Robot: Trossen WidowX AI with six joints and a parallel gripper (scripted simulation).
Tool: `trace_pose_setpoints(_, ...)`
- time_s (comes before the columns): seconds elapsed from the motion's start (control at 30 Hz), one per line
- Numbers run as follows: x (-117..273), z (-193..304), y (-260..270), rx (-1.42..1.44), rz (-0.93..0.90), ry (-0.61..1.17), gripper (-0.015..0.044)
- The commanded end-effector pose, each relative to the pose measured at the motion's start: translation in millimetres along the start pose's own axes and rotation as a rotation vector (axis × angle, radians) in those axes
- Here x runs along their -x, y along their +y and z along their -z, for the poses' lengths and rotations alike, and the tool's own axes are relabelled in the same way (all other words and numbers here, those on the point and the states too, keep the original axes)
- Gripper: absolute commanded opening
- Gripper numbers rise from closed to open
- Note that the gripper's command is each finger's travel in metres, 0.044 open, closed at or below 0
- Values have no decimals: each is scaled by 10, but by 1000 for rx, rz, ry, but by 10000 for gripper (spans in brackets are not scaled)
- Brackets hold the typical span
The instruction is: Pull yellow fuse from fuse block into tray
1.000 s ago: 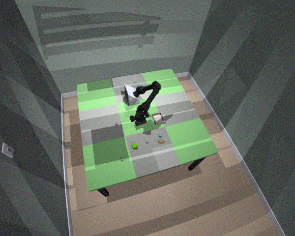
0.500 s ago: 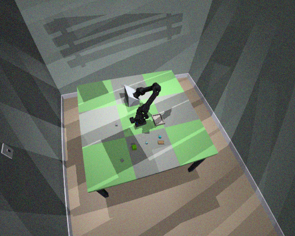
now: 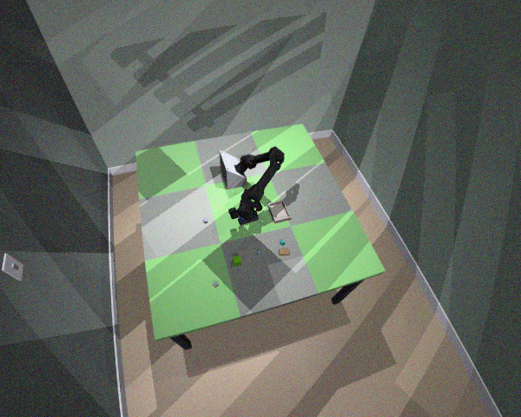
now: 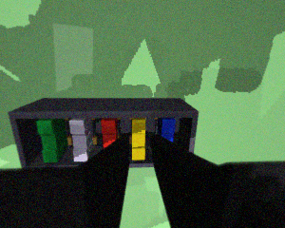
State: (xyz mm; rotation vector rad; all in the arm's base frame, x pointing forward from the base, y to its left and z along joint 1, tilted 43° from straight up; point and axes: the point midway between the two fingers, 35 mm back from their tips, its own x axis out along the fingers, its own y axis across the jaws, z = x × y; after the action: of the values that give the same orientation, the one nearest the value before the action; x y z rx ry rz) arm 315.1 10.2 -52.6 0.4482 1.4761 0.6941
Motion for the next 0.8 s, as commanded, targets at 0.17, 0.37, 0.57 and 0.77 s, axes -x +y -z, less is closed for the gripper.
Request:
trace_pose_setpoints(0.17,-72,6,10,-4,-5,1,72)
trace_pose_setpoints(0.37,-60,4,4,0,-1,2,59)
trace_pose_setpoints(0.57,-60,4,4,0,-1,2,19)
trace_pose_setpoints(0.77,-59,4,4,0,-1,2,0)
